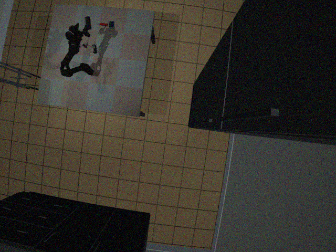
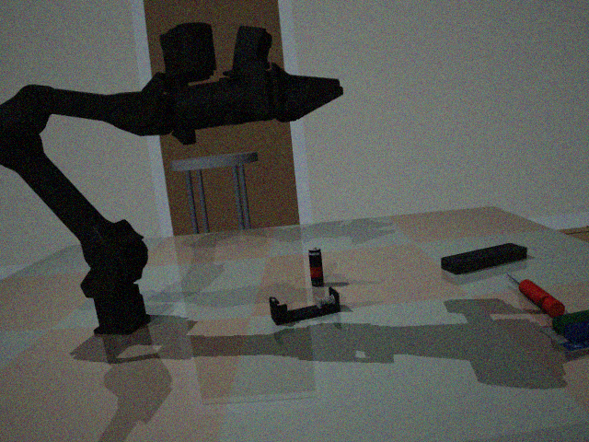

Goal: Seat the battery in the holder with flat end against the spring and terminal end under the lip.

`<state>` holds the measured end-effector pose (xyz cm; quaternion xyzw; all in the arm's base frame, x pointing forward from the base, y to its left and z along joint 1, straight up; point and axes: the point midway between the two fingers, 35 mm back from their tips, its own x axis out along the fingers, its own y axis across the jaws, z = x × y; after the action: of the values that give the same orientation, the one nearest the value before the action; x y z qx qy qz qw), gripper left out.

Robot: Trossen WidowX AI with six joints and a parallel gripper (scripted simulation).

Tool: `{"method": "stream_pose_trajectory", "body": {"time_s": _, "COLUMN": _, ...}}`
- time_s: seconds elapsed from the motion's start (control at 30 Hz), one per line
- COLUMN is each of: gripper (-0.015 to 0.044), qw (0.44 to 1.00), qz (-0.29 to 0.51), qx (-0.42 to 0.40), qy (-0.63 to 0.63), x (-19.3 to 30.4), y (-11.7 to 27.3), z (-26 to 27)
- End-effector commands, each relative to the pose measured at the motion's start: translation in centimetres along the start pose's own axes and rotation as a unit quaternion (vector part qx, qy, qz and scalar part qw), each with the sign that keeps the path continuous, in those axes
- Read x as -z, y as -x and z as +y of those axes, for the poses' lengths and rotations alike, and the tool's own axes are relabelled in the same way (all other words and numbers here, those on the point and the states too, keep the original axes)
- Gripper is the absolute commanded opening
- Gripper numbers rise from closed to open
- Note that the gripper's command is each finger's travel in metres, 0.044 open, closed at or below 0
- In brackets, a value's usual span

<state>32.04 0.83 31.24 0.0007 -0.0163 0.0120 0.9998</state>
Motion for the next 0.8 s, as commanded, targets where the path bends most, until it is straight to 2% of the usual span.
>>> {"method": "stream_pose_trajectory", "body": {"time_s": 0.0, "gripper": 0.0374, "qw": 1.000, "qz": 0.006, "qx": -0.002, "qy": 0.003, "x": 0.1, "y": -0.1, "z": 0.1}}
{"method": "stream_pose_trajectory", "body": {"time_s": 0.23, "gripper": 0.0190, "qw": 0.965, "qz": 0.210, "qx": -0.086, "qy": 0.134, "x": 4.9, "y": -4.0, "z": 4.4}}
{"method": "stream_pose_trajectory", "body": {"time_s": 0.47, "gripper": 0.0006, "qw": 0.844, "qz": 0.397, "qx": -0.224, "qy": 0.281, "x": 10.3, "y": -4.3, "z": 9.4}}
{"method": "stream_pose_trajectory", "body": {"time_s": 0.77, "gripper": 0.0000, "qw": 0.582, "qz": 0.551, "qx": -0.424, "qy": 0.422, "x": 14.8, "y": -0.2, "z": 14.4}}
